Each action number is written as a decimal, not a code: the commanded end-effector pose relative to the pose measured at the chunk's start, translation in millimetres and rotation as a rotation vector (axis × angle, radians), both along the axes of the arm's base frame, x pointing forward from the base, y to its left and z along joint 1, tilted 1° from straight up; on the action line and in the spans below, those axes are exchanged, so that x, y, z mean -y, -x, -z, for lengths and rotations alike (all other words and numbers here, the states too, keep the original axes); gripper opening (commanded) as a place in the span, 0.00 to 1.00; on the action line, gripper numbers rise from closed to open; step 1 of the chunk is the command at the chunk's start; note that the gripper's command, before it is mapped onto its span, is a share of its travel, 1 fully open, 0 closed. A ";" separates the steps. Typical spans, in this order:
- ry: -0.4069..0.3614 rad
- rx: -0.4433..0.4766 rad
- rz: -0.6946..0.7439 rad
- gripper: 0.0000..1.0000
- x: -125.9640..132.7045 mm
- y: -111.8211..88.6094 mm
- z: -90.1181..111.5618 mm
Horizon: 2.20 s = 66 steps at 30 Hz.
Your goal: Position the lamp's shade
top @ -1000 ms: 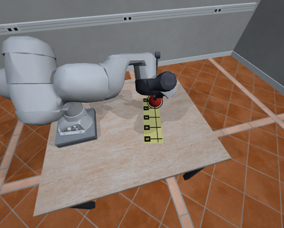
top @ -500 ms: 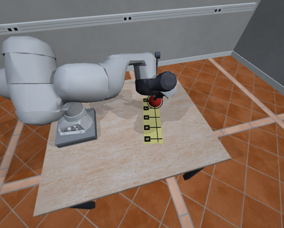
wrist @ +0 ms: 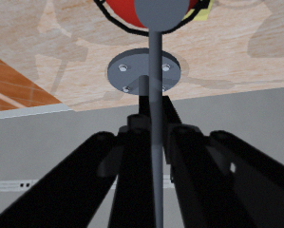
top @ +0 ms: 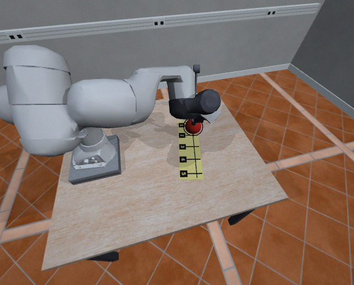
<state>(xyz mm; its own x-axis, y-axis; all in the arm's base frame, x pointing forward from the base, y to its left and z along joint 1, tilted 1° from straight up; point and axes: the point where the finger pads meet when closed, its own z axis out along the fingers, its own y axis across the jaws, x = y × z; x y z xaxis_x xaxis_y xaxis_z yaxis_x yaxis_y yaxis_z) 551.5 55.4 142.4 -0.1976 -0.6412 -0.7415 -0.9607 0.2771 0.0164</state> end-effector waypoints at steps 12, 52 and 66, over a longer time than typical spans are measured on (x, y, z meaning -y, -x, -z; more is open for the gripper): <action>0.003 0.007 0.007 1.00 7.8 -5.1 -1.1; -0.001 -0.001 0.000 1.00 2.5 -1.3 0.1; -0.001 -0.001 0.000 1.00 2.4 -1.2 0.1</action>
<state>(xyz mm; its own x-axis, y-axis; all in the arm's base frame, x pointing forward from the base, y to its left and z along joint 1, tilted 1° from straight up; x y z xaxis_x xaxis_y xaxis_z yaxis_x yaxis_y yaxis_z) 552.7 53.0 142.2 -0.1987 -0.6408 -0.7416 -0.9606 0.2772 0.0179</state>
